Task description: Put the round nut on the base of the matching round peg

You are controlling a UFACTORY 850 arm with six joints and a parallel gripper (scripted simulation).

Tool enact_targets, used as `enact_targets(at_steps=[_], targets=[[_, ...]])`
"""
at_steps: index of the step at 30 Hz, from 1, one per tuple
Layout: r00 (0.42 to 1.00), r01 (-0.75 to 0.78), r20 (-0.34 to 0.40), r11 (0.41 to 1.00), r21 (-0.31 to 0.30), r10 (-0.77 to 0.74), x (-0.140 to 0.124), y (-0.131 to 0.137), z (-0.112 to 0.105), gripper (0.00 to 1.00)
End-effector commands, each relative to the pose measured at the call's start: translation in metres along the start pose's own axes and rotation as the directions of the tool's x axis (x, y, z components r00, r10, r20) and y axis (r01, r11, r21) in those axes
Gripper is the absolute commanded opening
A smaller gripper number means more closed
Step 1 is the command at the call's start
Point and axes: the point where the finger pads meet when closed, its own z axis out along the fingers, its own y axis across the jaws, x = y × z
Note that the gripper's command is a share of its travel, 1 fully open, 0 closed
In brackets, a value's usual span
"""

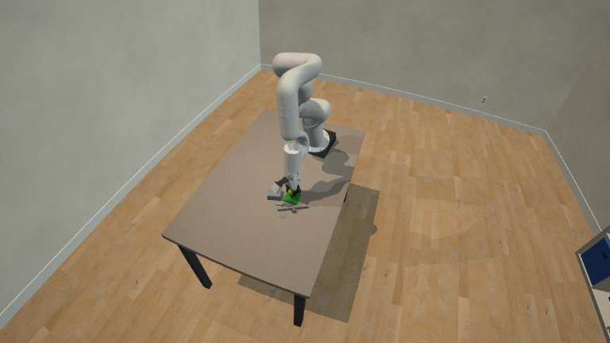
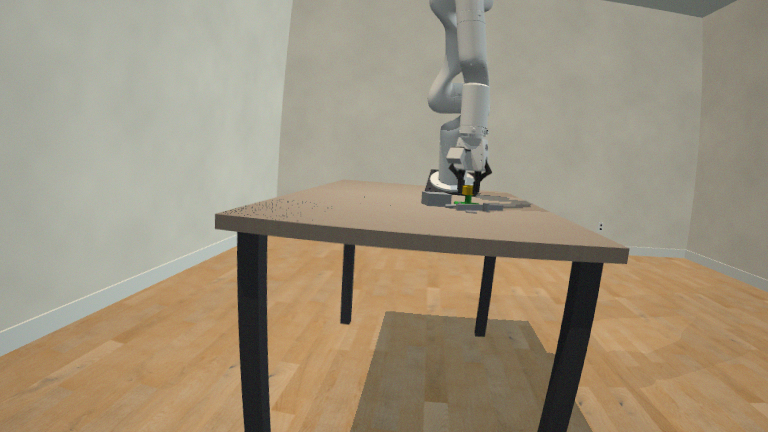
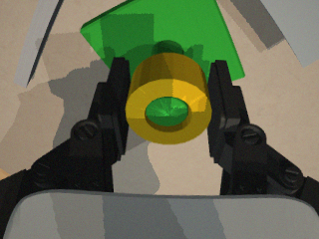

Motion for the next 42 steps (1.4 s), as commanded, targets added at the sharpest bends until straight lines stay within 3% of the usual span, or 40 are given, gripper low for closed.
enact_targets(at_steps=[1,42], targets=[[1.0,0.0,-0.007,1.0,-0.005,0.0,0.001,0.001,0.001,0.0],[1.0,0.0,-0.004,1.0,0.0,0.0,0.0,0.0,0.017,0.0]])
